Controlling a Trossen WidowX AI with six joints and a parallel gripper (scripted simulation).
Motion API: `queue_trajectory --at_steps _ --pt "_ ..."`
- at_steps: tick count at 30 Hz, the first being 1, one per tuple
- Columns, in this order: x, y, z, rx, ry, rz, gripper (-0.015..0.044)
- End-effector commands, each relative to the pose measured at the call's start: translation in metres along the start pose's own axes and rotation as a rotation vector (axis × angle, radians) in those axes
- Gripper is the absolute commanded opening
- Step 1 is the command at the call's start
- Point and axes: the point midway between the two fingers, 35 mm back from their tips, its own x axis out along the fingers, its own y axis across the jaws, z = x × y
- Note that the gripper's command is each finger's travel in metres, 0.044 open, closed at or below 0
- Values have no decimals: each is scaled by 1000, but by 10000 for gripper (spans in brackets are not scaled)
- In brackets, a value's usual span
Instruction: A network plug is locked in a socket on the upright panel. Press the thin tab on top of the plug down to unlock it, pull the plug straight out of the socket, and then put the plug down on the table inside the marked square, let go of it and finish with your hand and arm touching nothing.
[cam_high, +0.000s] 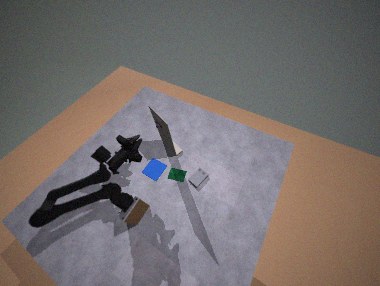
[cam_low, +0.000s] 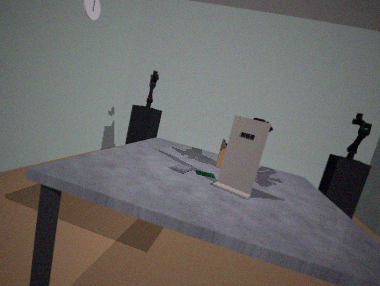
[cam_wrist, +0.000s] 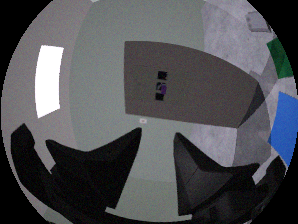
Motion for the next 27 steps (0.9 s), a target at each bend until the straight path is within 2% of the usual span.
queue_trajectory --at_steps 1,27 --pt "6 0 0 6 3 -3 156" --pt "49 -2 14 5 4 -2 156"
